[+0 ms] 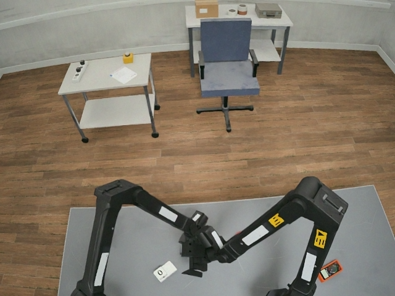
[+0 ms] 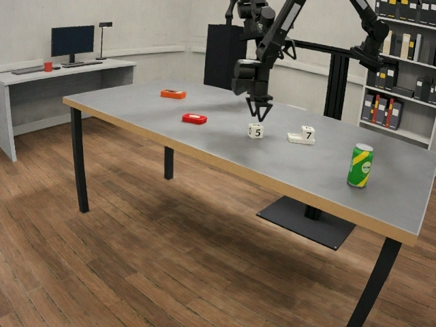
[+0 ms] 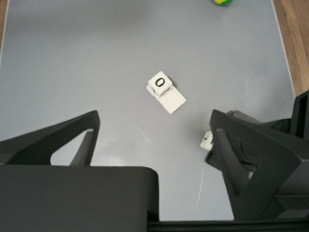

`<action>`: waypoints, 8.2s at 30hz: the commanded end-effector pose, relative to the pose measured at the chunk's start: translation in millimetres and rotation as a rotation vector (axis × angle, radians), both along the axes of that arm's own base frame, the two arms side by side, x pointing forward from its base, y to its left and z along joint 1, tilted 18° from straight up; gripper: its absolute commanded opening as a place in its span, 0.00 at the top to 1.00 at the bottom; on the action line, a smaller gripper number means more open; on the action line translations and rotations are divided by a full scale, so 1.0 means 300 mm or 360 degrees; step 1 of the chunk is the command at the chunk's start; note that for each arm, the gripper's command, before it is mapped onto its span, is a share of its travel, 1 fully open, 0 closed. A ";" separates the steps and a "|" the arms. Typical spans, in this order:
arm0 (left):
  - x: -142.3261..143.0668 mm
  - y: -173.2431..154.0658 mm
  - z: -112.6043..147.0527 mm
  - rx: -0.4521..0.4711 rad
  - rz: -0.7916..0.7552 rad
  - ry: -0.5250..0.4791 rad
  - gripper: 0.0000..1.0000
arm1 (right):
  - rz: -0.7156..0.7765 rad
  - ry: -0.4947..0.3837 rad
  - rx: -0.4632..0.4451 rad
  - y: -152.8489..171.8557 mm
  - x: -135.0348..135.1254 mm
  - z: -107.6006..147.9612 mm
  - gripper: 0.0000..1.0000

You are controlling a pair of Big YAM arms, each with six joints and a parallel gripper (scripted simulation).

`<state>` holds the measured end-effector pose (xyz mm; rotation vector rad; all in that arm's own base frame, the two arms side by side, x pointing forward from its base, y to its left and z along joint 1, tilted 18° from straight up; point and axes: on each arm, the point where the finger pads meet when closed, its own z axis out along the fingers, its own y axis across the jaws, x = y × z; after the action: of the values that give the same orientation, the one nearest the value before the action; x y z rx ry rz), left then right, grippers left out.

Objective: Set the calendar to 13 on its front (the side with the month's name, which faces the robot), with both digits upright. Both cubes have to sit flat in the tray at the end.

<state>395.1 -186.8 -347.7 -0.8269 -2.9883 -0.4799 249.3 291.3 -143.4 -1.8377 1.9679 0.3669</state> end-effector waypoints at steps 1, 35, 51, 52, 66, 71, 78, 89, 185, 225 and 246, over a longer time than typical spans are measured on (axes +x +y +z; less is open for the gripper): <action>0.008 0.015 -0.035 0.0008 0.0033 0.0006 0.31 | 0.0003 -0.0030 0.0024 0.023 0.035 0.012 0.00; 0.048 0.076 -0.161 -0.0002 0.0040 -0.0011 0.31 | 0.0003 -0.0030 0.0024 0.023 0.035 0.012 0.00; 0.044 0.083 -0.175 0.0002 0.0050 -0.0004 0.40 | 0.0003 -0.0030 0.0024 0.023 0.035 0.012 0.00; 0.044 0.083 -0.175 0.0002 0.0050 -0.0004 0.40 | 0.0003 -0.0030 0.0024 0.023 0.035 0.012 0.00; 0.049 0.054 -0.146 -0.0007 0.0033 -0.0017 0.57 | 0.0003 -0.0030 0.0024 0.023 0.035 0.012 0.00; 0.049 0.054 -0.146 -0.0007 0.0033 -0.0017 0.84 | 0.0003 -0.0030 0.0024 0.023 0.035 0.012 0.00; 0.042 0.054 -0.133 0.0002 0.0040 -0.0007 0.66 | 0.0003 -0.0030 0.0024 0.023 0.035 0.012 0.00; 0.046 -0.040 0.076 -0.0020 0.0026 -0.0038 0.60 | 0.0003 -0.0030 0.0024 0.023 0.035 0.012 0.00; -0.298 0.381 0.073 0.0040 -0.0513 0.0159 0.60 | 0.0003 -0.0030 0.0024 0.023 0.035 0.012 0.00; -0.335 0.435 -0.003 0.0038 -0.0511 0.0164 0.60 | 0.0003 -0.0030 0.0024 0.023 0.035 0.012 0.00; -0.330 0.429 -0.021 0.0039 -0.0478 0.0171 0.60 | 0.0003 -0.0030 0.0024 0.023 0.035 0.012 0.00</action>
<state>301.4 -60.9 -351.9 -1.2948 -2.7689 -0.4601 249.3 291.3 -143.4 -1.8377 1.9679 0.3669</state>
